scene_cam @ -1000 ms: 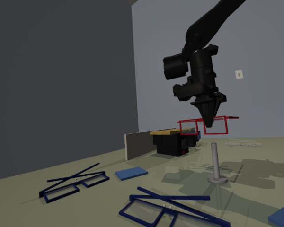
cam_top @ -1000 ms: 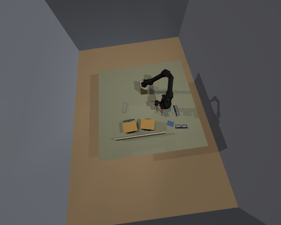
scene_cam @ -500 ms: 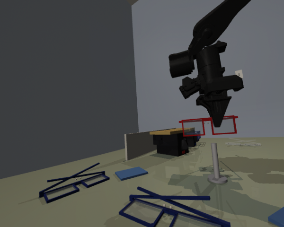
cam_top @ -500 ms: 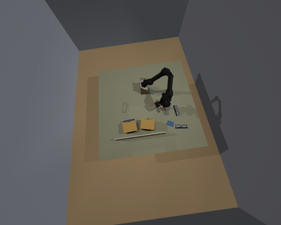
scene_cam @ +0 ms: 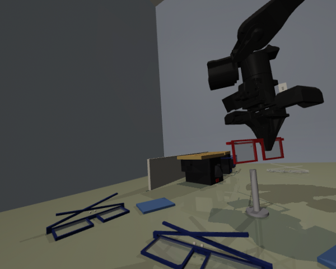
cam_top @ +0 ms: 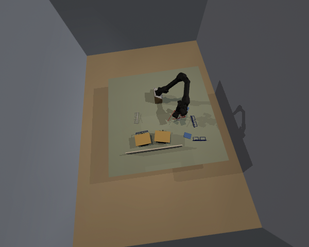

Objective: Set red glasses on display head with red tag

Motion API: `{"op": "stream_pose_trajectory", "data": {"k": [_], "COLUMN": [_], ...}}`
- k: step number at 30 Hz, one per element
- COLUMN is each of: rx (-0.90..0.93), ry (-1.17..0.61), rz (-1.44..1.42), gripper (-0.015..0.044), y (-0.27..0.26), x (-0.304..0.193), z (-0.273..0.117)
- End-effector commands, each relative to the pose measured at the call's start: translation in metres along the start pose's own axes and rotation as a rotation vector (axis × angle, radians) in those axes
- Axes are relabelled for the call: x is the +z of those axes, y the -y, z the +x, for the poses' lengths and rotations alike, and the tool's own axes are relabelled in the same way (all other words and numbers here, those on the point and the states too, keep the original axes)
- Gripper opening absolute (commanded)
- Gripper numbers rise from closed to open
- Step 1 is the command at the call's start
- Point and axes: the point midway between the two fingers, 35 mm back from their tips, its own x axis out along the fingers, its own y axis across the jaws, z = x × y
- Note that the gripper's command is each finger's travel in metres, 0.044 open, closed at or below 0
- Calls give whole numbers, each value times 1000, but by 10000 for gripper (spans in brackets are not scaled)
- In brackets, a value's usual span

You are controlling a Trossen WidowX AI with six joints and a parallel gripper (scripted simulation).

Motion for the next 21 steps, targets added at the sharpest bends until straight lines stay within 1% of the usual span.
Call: {"op": "stream_pose_trajectory", "data": {"k": [1,10,15,21], "rx": [-4,-4,-4,-3], "ry": [0,-1,-1,-1], "rz": [-151,-451,-457,-457], "gripper": [0,0,0,0], "y": [-5,-13,-12,-12], "x": [-4,-11,-10,-10], "z": [0,1,10,41]}}
